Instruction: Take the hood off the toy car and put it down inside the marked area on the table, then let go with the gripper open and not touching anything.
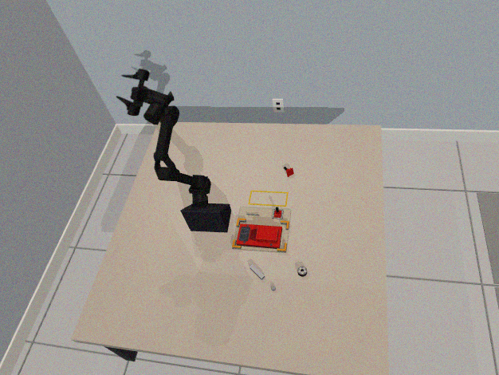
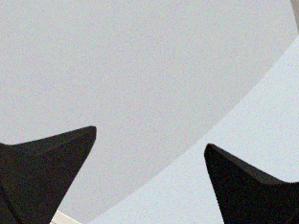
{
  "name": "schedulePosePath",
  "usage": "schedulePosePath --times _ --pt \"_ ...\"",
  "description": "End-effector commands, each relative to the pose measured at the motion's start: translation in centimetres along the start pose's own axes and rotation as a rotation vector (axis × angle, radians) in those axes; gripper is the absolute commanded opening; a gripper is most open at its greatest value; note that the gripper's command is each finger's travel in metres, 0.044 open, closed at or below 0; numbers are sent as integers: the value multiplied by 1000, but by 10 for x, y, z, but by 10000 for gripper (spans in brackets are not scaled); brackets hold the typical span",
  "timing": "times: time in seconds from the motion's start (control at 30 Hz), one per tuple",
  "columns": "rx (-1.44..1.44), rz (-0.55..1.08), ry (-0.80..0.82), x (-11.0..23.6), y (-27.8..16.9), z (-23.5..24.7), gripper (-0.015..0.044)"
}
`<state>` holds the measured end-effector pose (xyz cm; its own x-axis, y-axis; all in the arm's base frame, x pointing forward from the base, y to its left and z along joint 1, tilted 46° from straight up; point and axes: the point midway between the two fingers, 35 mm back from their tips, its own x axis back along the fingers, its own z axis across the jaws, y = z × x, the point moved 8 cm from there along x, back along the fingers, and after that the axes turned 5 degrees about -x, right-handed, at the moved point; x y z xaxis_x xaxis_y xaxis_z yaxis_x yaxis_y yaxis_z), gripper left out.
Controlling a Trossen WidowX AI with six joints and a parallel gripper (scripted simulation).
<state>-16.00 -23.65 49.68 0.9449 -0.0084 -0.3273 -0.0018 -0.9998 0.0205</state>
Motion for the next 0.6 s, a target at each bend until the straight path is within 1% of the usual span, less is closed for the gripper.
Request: schedulePosePath --times 0.0,0.3,0.57 --pt "-25 59 -63 -8 -31 -17 440" --pt "-72 176 -176 -14 -85 -47 440" --pt "-167 305 -330 -3 -146 -83 440"
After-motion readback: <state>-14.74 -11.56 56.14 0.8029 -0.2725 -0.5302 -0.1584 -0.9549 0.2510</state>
